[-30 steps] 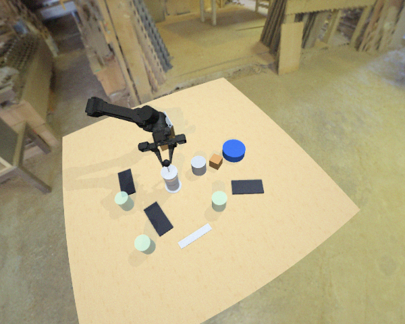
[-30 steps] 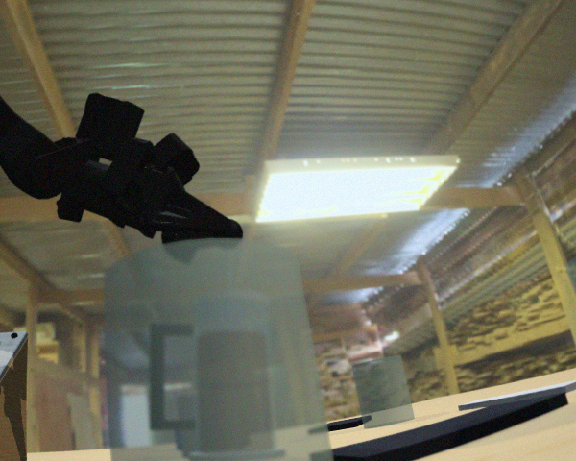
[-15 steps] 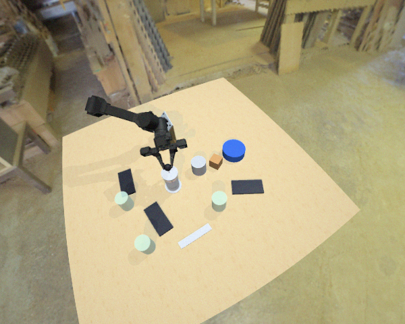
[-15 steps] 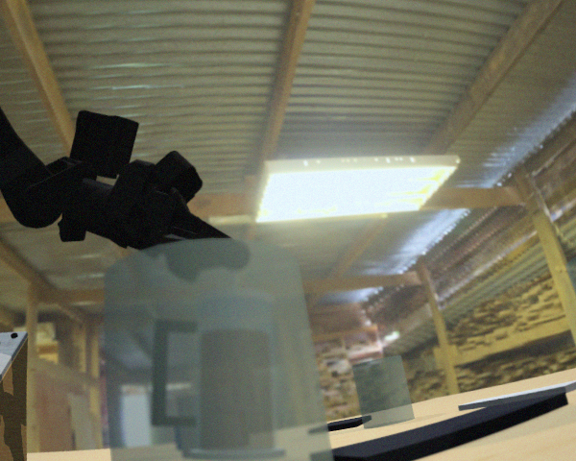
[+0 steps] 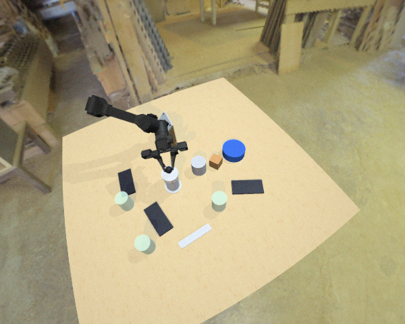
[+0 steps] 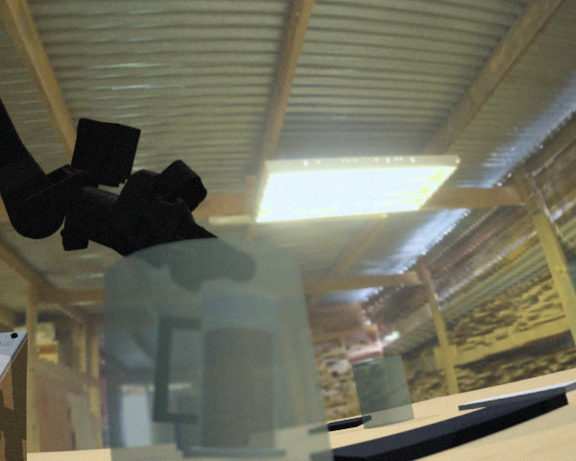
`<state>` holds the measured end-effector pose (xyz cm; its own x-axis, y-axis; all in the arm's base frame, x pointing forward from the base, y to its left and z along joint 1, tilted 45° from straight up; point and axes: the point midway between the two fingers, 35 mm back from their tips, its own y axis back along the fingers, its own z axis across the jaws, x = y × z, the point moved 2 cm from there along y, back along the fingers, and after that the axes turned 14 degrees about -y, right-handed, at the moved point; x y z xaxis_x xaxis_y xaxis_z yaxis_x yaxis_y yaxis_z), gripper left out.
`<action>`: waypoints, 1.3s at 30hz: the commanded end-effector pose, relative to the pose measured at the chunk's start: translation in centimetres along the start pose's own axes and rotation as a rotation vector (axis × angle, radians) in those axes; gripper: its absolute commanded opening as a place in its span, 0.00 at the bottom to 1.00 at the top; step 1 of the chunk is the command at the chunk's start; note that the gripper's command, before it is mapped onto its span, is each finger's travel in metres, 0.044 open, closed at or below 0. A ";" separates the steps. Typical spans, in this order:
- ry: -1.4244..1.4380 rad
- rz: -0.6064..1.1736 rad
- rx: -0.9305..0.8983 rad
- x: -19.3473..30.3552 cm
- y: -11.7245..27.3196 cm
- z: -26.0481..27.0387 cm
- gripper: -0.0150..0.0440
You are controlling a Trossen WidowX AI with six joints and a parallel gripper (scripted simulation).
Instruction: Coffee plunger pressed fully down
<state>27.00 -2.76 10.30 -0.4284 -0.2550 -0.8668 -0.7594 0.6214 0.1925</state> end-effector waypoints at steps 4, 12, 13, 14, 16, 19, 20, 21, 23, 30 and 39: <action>0.023 0.016 0.012 0.4 -0.3 -0.1 0.46; 0.023 0.016 0.012 0.3 -0.3 0.0 0.46; 0.023 0.016 0.012 0.3 -0.3 0.0 0.46; 0.023 0.016 0.012 0.4 -0.3 0.0 0.46; 0.023 0.016 0.012 0.4 -0.4 0.1 0.46; 0.009 0.005 0.003 0.1 -0.2 0.1 0.46; 0.009 0.005 0.003 0.1 -0.2 0.1 0.46; 0.009 0.005 0.003 0.1 -0.2 0.1 0.46; 0.009 0.005 0.003 0.1 -0.2 0.1 0.46; 0.009 0.005 0.003 0.1 -0.2 0.1 0.64; 0.009 0.005 0.003 0.1 -0.2 0.1 1.00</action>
<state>27.15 -2.85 10.16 -0.4380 -0.2603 -0.8604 -0.7537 0.6281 0.1937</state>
